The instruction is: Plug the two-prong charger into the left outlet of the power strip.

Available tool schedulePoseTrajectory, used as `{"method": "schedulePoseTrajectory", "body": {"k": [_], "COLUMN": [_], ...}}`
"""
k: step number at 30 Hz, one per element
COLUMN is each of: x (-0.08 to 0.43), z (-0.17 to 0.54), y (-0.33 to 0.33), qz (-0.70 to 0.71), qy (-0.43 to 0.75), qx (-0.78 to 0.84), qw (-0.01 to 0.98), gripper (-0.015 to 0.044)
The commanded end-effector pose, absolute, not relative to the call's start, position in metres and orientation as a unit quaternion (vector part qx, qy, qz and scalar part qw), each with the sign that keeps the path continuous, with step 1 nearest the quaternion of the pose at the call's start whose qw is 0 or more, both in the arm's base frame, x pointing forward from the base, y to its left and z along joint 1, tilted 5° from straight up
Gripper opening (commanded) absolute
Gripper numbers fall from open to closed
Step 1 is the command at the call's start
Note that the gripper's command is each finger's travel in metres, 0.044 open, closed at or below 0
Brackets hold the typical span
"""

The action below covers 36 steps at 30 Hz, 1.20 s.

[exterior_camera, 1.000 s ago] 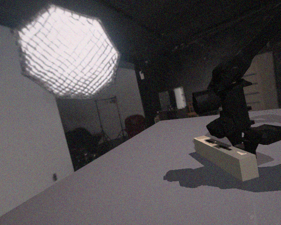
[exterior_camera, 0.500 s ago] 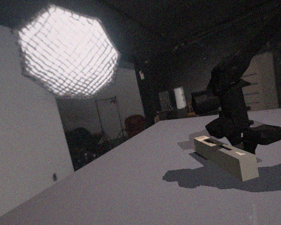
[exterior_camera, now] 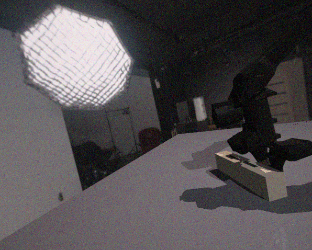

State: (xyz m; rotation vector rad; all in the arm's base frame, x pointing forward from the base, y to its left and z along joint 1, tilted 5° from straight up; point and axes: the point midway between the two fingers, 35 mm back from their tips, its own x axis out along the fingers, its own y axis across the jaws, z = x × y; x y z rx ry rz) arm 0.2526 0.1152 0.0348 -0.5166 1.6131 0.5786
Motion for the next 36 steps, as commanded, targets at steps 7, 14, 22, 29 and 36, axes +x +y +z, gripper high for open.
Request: {"method": "schedulePoseTrajectory", "body": {"k": [7,14,22,29,36], "x": [0.2606,0.2627,0.2651,0.2663,0.2658], "z": [0.0359,0.0357,0.0353,0.0351,0.0351], "y": [0.1227,0.1245,0.1265,0.1275,0.1271], "qz": [0.255,0.255,0.255,0.255,0.255], "qy": [0.695,0.695,0.695,0.695,0.695], "qx": [-0.224,-0.224,-0.224,-0.224,-0.224], "qw": [0.633,0.634,0.634,0.634,0.634], "gripper": [0.0,0.0,0.0,0.0,0.0]}}
